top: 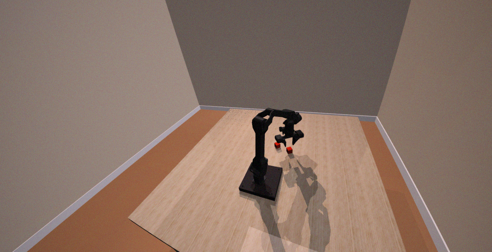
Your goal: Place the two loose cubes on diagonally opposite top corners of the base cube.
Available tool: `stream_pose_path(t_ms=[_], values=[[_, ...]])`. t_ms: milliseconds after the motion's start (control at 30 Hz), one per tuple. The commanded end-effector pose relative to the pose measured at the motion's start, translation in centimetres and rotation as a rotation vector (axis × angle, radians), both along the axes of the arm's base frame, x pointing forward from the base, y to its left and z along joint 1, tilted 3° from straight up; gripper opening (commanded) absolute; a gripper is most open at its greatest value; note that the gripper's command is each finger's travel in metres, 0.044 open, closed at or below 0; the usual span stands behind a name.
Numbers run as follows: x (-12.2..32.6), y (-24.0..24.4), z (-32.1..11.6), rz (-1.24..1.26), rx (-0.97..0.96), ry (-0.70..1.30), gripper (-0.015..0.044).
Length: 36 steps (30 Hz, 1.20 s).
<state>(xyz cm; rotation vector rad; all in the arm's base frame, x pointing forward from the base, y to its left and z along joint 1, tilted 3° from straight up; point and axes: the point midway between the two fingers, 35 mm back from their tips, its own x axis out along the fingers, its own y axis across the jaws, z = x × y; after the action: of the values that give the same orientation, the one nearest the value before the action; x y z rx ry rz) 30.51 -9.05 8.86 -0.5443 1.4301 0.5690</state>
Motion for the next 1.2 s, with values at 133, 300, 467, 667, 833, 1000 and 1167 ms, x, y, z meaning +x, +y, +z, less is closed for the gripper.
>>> stream_pose_path(t_ms=[133, 300, 467, 667, 833, 1000, 1167], values=[[0.3, -0.1, -1.4, 0.0, -0.008, -0.011, 0.0265], [0.3, 0.0, -2.1, 0.0, -0.008, -0.011, 0.0265], [0.4, 0.0, -2.9, 0.0, -0.008, -0.011, 0.0265], [0.5, 0.0, -3.9, 0.0, -0.008, -0.011, 0.0265], [0.5, 0.0, -4.6, 0.0, -0.008, -0.011, 0.0265], [0.5, 0.0, -4.6, 0.0, -0.008, -0.011, 0.016], [0.5, 0.0, -4.6, 0.0, -0.008, -0.011, 0.0105]])
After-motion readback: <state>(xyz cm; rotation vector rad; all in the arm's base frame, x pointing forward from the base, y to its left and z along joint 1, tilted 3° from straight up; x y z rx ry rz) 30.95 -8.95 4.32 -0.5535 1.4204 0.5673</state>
